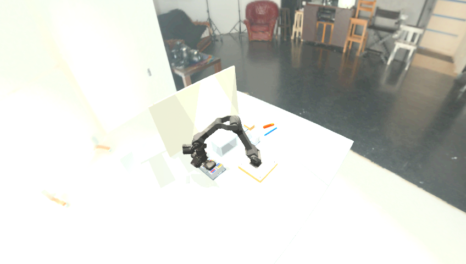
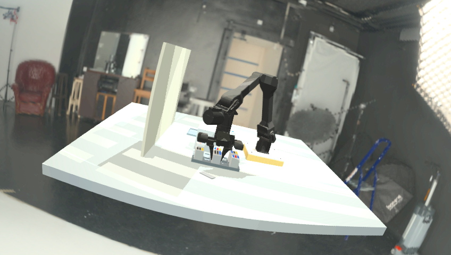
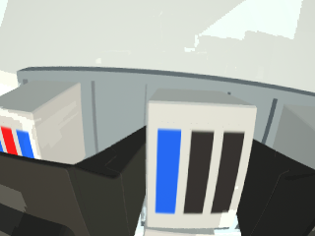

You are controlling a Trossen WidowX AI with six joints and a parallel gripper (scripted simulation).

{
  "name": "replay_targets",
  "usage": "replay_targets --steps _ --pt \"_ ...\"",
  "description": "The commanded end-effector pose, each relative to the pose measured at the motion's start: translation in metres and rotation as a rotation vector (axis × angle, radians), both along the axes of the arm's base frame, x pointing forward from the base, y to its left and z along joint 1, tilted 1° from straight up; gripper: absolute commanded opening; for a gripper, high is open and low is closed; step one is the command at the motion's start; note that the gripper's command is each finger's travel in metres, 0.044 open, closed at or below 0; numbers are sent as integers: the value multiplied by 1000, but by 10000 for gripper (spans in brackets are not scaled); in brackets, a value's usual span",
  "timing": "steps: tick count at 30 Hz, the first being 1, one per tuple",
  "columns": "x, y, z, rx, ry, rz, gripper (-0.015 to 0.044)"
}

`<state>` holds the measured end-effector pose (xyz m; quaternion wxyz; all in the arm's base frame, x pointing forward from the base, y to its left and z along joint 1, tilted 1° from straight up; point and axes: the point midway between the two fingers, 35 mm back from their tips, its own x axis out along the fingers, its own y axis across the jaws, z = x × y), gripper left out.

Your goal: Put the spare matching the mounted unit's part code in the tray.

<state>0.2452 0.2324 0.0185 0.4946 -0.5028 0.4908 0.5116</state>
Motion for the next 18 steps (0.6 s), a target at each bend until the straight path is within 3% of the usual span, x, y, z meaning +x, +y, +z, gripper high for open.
replay_targets --steps 1,3,11,18 --pt "0 0 0 0 0 0 43" --pt "0 0 0 0 0 0 0" --pt "0 0 1 0 0 0 0" --pt "2 1 42 0 -1 -1 0"
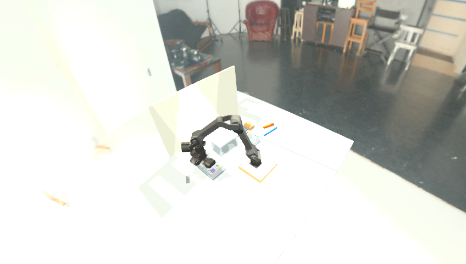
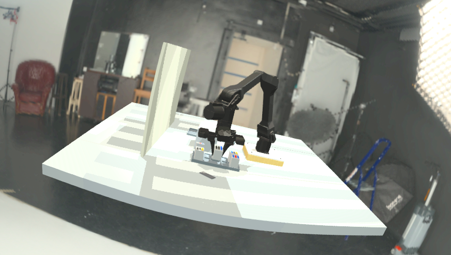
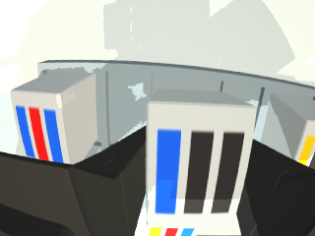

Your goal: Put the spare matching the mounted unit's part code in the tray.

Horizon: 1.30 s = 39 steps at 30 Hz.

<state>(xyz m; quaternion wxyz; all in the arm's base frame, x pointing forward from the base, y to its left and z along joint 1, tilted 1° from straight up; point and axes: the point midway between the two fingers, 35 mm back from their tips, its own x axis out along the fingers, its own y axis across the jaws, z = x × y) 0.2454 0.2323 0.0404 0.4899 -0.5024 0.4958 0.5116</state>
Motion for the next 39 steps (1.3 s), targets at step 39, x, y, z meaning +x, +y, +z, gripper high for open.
replay_targets --steps 39 --pt "35 -29 131 7 -15 -2 0"
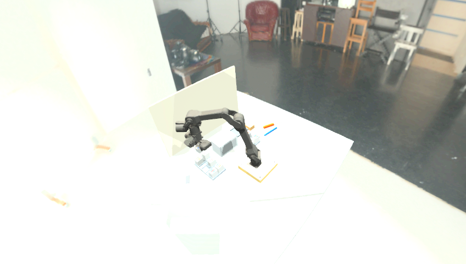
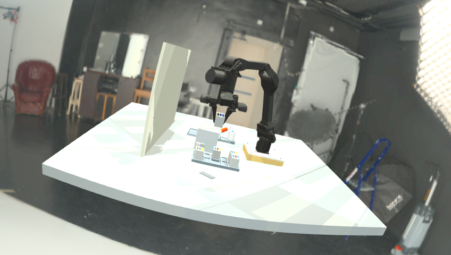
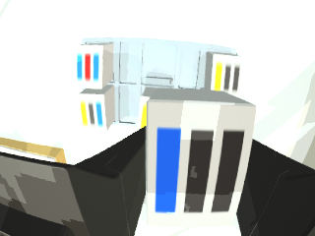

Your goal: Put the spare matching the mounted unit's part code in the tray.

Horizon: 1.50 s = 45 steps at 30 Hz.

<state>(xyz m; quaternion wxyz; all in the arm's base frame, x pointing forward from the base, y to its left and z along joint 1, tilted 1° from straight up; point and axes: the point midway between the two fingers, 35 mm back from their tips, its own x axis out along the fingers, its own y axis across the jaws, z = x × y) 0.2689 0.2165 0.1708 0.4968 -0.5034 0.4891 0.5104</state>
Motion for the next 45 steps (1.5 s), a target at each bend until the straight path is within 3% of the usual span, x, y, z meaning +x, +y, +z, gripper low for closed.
replay_targets --steps 1,22,45 --pt "16 -18 0 -5 0 -2 0" --pt "81 -128 0 2 -16 -14 0" --pt "98 -263 4 1 -35 -29 0"
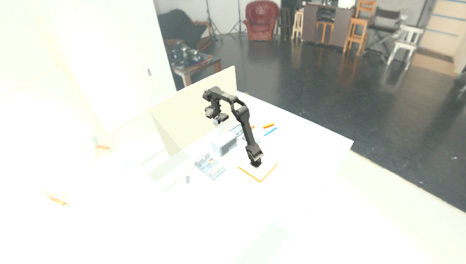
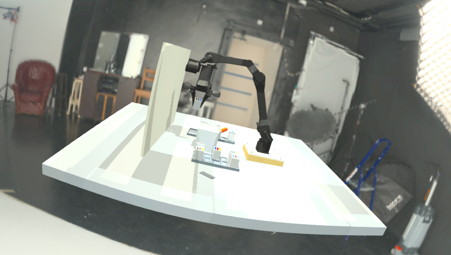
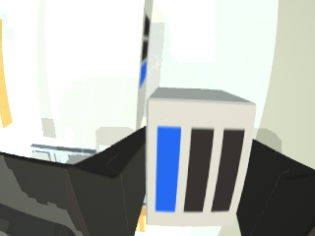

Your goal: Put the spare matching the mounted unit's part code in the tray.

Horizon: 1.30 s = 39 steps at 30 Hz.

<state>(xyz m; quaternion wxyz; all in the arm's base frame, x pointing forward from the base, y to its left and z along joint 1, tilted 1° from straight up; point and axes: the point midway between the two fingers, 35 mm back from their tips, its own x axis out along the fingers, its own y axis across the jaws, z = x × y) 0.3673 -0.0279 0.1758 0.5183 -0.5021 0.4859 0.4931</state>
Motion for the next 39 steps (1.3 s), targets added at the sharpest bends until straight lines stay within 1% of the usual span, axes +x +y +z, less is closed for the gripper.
replay_targets --steps 1,11,21,39 --pt "0 -26 -1 -10 6 9 0" --pt "-10 -93 -1 -31 20 22 0" --pt "-31 -157 -3 -45 38 35 0" --pt "-31 -163 -12 -46 39 36 0"
